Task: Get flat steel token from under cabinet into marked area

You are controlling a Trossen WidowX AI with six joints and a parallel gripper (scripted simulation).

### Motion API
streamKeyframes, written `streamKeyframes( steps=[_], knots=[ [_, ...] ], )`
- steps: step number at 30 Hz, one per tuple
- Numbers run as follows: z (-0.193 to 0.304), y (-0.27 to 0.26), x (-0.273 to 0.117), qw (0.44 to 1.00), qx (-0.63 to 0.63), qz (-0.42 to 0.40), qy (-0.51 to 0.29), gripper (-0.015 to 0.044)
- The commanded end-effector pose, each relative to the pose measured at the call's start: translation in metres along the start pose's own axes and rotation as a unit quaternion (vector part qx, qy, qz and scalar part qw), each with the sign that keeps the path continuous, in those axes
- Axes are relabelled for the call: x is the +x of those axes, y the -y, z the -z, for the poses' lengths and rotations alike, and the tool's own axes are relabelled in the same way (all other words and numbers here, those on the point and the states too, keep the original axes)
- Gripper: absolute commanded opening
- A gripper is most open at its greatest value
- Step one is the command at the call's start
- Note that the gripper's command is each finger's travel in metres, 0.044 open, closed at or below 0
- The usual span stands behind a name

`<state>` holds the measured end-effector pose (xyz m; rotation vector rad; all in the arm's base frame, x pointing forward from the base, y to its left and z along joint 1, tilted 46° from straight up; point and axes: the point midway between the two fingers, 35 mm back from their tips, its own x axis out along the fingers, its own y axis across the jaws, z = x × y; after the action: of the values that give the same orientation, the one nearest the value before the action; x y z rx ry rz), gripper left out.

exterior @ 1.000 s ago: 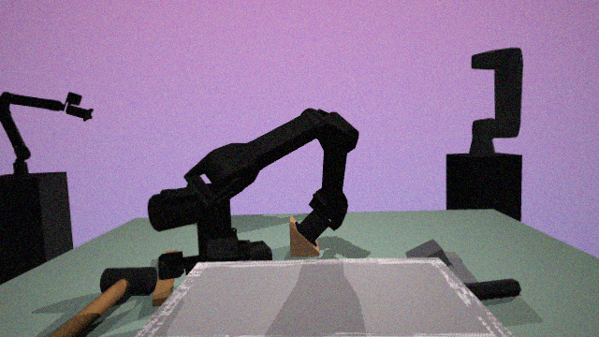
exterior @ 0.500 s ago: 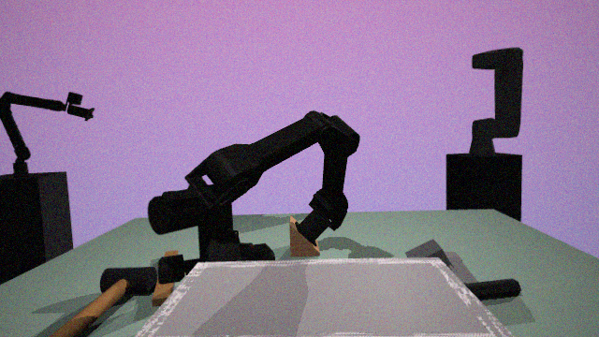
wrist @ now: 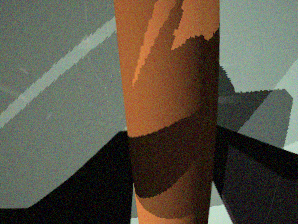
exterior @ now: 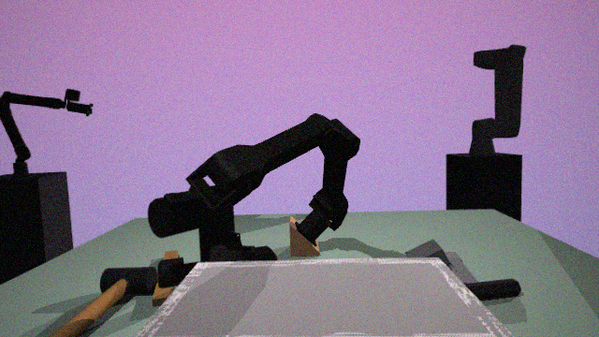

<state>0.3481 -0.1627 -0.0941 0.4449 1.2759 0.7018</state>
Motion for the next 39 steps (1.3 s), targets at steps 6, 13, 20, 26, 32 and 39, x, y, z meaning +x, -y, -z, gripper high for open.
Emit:
streamKeyframes(
  steps=[6, 13, 20, 26, 32, 39],
  knots=[
    [-0.008, 0.002, 0.0, 1.0, 0.004, 0.0, 0.001, 0.0],
    [-0.015, 0.002, 0.0, 1.0, 0.004, 0.0, 0.001, 0.0],
    [-0.022, 0.002, 0.0, 1.0, 0.004, 0.0, 0.001, 0.0],
    [-0.027, 0.001, 0.0, 1.0, 0.004, 0.0, 0.001, 0.0],
    [-0.029, -0.005, 0.001, 1.0, 0.004, -0.001, 0.001, 0.0],
    [-0.029, -0.012, 0.002, 1.0, 0.004, -0.001, 0.001, 0.0]
  ],
)
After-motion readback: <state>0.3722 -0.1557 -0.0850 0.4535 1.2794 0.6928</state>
